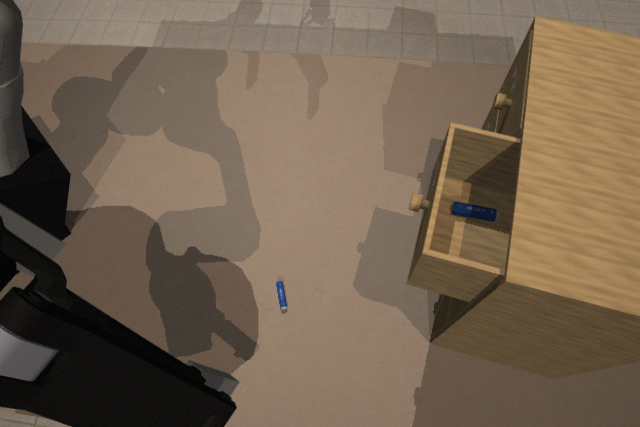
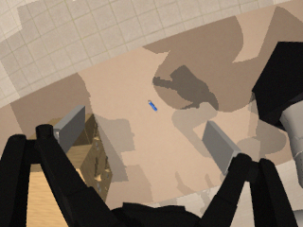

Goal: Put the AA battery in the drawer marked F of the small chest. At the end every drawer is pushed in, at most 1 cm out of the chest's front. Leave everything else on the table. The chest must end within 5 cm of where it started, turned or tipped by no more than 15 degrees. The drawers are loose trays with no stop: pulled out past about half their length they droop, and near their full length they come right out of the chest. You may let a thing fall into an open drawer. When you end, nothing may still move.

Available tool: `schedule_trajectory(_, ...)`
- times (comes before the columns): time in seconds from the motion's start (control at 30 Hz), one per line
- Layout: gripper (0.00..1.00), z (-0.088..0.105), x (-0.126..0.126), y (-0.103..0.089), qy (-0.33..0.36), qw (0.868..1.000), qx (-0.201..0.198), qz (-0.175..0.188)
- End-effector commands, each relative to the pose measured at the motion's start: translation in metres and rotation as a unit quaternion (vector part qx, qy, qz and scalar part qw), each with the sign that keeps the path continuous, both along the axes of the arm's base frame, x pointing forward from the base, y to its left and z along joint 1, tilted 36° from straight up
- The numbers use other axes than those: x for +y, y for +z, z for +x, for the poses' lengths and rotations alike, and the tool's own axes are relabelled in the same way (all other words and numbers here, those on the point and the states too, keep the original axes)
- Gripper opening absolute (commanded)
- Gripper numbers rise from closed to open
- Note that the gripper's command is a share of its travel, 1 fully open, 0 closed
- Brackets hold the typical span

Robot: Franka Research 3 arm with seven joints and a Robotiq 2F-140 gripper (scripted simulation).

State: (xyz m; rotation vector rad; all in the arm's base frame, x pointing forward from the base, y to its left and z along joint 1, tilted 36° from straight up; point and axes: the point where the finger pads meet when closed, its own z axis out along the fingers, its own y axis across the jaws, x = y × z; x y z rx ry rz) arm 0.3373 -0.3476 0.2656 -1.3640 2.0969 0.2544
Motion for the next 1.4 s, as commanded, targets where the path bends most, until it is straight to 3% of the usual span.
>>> schedule_trajectory(0.0, 1.00, -0.001, -0.001, 0.000, -0.006, 1.000, 0.005, 0.001)
schedule_trajectory(0.2, 1.00, -0.001, -0.001, 0.000, -0.006, 1.000, 0.005, 0.001)
schedule_trajectory(0.23, 1.00, -0.006, -0.015, -0.013, -0.062, 0.997, 0.039, 0.028)
schedule_trajectory(1.1, 1.00, -0.006, -0.015, -0.013, -0.062, 0.997, 0.039, 0.028)
schedule_trajectory(1.13, 1.00, -0.012, -0.027, -0.027, -0.116, 0.989, 0.072, 0.054)
schedule_trajectory(1.37, 1.00, -0.012, -0.027, -0.027, -0.116, 0.989, 0.072, 0.054)
